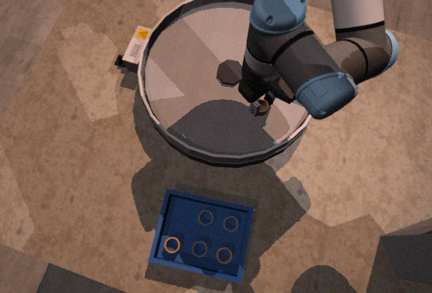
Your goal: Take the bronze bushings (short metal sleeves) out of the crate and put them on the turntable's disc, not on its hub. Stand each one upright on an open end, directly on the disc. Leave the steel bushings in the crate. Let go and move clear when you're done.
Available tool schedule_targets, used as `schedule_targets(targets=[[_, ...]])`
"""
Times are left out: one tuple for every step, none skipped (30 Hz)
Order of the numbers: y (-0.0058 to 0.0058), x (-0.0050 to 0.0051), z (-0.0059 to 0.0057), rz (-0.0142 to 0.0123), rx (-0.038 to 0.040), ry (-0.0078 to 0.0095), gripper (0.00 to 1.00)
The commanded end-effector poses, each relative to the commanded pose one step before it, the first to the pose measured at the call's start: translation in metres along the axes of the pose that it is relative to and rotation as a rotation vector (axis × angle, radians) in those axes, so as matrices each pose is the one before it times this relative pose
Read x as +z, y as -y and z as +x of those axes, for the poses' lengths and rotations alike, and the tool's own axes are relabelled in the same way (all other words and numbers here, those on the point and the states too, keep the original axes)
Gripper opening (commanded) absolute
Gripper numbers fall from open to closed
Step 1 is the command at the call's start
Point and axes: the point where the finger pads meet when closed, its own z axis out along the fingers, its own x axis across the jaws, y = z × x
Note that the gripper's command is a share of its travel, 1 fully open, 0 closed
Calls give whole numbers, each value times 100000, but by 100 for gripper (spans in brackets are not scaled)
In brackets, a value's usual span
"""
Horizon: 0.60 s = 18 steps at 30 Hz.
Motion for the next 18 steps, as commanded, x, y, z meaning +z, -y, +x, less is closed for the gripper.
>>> schedule_targets(targets=[[-130, 18, -29, -275, 131, 54, 78], [23, -184, 8, 29, -47, -49, 78], [79, -258, 44, 124, -115, -94, 78], [10, -251, 8, 32, 5, -9, 78], [2, -324, 0, 4, -2, 0, 78], [1, -388, -1, 0, 0, 0, 78], [0, 0, 0, 0, 0, 0, 78], [0, 0, 0, 0, 0, 0, 78], [1, -437, -1, 0, 0, 0, 78], [2, -469, -1, 0, 0, 1, 78], [2, -482, -1, 0, 0, 1, 78], [2, -475, -1, 0, 0, 1, 78], [2, -449, -1, 0, 0, 1, 78], [1, -408, -1, 0, 0, 0, 78], [1, -353, -1, 0, 0, 0, 78], [1, -289, -1, -1, 0, 0, 78], [0, -218, 0, 0, 0, 0, 78], [1, -150, 0, 0, 0, 0, 78]])
